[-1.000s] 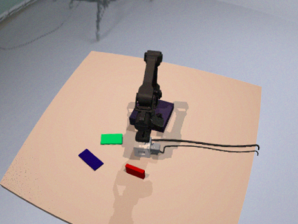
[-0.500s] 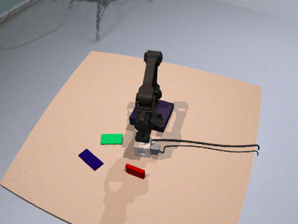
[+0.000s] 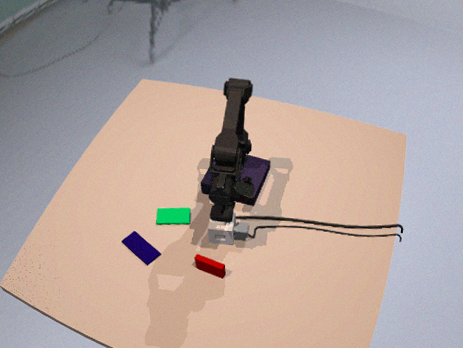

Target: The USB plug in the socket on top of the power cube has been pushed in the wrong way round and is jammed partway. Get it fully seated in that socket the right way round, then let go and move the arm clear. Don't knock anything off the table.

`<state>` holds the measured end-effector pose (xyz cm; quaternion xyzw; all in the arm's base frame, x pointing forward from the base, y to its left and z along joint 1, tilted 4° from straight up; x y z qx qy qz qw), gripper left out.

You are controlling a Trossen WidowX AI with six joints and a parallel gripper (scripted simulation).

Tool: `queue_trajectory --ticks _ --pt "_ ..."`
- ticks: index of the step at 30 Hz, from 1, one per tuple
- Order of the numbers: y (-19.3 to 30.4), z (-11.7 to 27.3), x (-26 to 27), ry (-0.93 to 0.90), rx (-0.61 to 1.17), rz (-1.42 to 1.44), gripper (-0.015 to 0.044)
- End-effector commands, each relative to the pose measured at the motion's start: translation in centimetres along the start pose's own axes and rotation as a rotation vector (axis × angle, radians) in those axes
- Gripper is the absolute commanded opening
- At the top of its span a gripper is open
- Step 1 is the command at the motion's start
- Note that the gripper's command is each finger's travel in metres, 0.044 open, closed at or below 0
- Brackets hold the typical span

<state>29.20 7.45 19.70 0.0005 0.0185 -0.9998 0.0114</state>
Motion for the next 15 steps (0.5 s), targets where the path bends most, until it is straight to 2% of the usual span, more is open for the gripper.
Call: queue_trajectory --ticks 1,15 --pt "0.01 -0.09 0.00 0.000 0.004 0.006 0.0000" --pt "0.00 -0.26 0.00 0.000 0.004 0.006 0.0000"
Point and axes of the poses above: the point midway between the two fingers, 35 mm back from their tips, its own z axis back along the fingers, its own x axis across the jaws, y = z × x, the point moved 9 cm from there along z, back along the fingers, and after that the axes turned 12 degrees about -z, right-handed, at the moved point
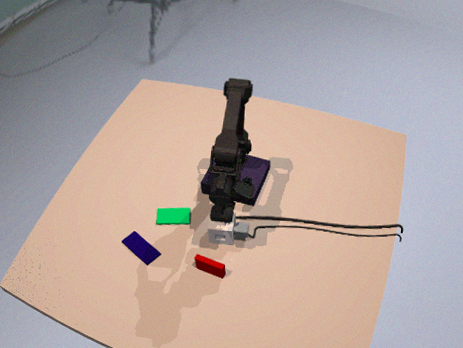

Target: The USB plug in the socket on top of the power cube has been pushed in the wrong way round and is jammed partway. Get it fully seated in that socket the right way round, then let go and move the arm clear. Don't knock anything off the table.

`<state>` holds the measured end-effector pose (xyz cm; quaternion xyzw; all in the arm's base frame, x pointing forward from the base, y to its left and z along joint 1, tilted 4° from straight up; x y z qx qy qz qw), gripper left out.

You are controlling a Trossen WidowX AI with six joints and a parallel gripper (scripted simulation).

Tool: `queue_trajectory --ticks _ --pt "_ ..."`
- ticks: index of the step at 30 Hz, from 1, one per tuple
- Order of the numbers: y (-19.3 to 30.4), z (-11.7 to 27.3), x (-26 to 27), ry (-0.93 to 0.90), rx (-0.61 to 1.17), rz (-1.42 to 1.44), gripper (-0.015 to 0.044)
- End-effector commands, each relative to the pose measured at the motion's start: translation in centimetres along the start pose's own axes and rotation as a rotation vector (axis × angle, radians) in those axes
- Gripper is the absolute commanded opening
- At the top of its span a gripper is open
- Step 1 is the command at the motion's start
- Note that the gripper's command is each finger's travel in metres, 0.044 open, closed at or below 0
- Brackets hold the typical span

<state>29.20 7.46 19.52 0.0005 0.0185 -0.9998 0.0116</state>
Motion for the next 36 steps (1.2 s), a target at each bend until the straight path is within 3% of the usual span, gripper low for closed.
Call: queue_trajectory --ticks 1,36 --pt "0.01 -0.09 0.00 0.000 0.004 0.005 0.0000" --pt "0.00 -0.51 0.00 0.000 0.004 0.005 0.0000"
Point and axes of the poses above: the point midway between the two fingers, 35 mm back from their tips, its own z axis back along the fingers, its own x axis across the jaws, y = z × x, the point moved 9 cm from there along z, back along the fingers, and after that the axes turned 12 degrees about -z, right-handed, at the moved point
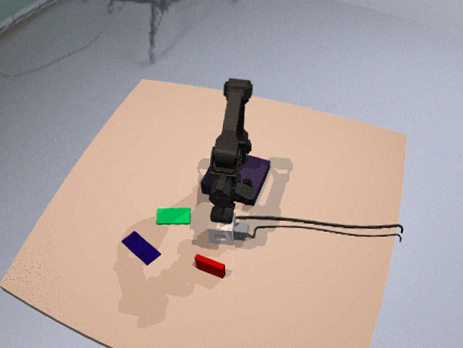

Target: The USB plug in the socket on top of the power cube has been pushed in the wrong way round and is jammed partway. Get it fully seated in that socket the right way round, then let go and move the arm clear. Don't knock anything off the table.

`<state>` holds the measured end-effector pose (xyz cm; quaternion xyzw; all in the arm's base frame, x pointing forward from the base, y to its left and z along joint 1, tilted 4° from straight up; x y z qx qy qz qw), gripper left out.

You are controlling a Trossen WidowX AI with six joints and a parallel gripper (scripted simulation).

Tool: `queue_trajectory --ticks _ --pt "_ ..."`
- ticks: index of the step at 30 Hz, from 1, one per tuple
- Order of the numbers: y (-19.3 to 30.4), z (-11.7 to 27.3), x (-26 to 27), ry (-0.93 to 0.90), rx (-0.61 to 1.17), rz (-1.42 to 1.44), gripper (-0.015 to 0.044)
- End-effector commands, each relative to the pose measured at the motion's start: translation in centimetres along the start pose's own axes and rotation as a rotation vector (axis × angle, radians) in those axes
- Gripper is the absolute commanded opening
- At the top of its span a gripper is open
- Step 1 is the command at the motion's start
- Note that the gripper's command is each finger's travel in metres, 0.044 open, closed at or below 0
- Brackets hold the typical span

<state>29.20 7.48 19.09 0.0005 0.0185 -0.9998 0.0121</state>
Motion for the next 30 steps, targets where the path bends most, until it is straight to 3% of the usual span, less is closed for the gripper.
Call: queue_trajectory --ticks 1,30 --pt "0.01 -0.09 0.00 0.000 0.004 0.004 0.0000" --pt "0.00 -0.44 0.00 0.000 0.004 0.004 0.0000"
Point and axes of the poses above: the point midway between the two fingers, 35 mm back from their tips, its own z axis back along the fingers, its own x axis across the jaws, y = z × x, the point moved 9 cm from there along z, back along the fingers, and after that the axes turned 12 degrees about -z, right-handed, at the moved point
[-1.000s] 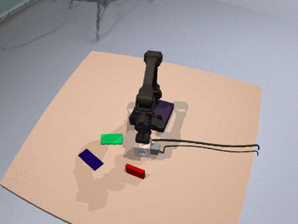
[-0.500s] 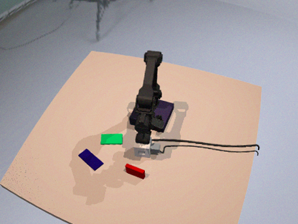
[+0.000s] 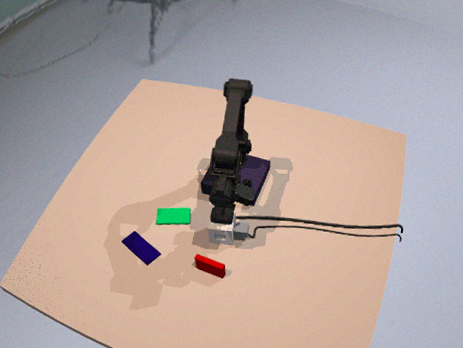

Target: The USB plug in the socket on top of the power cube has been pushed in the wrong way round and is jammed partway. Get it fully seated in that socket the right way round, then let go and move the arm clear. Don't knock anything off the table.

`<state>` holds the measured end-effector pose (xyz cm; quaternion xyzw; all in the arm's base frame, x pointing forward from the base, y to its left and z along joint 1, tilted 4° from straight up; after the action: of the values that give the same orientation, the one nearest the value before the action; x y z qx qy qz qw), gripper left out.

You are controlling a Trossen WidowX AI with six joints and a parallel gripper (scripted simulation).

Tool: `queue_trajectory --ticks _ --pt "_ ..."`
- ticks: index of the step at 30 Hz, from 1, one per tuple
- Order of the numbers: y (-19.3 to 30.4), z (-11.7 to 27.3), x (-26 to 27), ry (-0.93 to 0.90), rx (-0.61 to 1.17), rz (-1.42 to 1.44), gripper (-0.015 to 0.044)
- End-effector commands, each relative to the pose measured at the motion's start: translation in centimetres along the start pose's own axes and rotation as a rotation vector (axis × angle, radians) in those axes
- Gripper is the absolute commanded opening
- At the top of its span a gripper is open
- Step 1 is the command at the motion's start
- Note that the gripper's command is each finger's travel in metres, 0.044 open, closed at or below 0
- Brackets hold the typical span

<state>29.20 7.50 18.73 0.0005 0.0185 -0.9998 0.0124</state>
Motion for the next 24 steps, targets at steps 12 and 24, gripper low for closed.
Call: queue_trajectory --ticks 12,24 --pt "0.01 -0.23 0.00 0.000 0.004 0.004 0.0000" --pt "0.00 -0.37 0.00 0.000 0.004 0.004 0.0000"
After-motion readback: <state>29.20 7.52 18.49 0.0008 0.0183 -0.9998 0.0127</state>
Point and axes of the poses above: the point midway between the two fingers, 35 mm back from their tips, its own z axis back along the fingers, its own x axis across the jaws, y = z × x, the point moved 9 cm from there along z, back along the fingers, and after that the axes turned 12 degrees about -z, right-handed, at the moved point
